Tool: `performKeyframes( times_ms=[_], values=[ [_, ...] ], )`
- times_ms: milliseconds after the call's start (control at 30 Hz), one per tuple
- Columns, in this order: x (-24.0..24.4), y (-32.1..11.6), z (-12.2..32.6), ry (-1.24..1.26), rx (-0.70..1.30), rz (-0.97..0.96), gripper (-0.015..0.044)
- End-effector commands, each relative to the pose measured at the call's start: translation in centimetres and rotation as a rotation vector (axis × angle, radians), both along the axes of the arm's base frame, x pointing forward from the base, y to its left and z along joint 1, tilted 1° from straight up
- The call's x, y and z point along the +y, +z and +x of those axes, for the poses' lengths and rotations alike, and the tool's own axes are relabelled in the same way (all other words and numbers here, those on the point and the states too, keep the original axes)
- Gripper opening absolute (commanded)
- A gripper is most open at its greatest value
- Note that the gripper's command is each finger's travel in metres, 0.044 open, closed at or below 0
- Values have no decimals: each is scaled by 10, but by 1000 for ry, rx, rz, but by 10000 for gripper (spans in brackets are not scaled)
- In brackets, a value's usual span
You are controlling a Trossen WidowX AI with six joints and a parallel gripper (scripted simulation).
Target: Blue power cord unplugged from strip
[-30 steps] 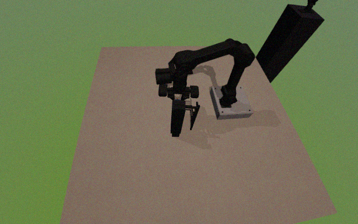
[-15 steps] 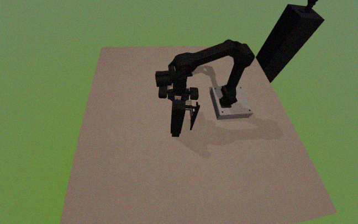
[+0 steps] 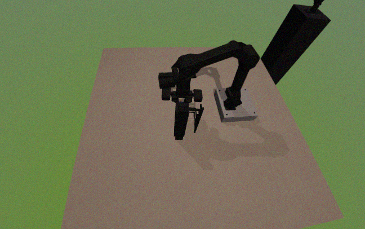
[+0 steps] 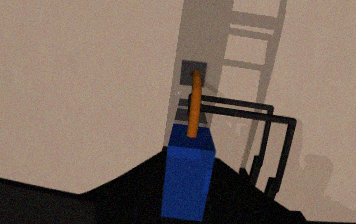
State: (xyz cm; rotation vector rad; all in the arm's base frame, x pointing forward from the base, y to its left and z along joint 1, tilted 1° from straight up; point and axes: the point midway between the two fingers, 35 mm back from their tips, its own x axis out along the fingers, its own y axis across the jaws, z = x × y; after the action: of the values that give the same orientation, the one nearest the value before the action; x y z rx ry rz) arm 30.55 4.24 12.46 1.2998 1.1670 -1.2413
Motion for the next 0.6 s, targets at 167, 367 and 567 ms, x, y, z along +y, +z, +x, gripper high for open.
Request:
performKeyframes(
  times_ms=[167, 367, 567],
  values=[
    [-14, 0, 0, -1, -1, -3, 0],
    [-24, 0, 0, -1, -1, -5, 0],
    [-34, 0, -1, -1, -1, -6, 0]
  ],
)
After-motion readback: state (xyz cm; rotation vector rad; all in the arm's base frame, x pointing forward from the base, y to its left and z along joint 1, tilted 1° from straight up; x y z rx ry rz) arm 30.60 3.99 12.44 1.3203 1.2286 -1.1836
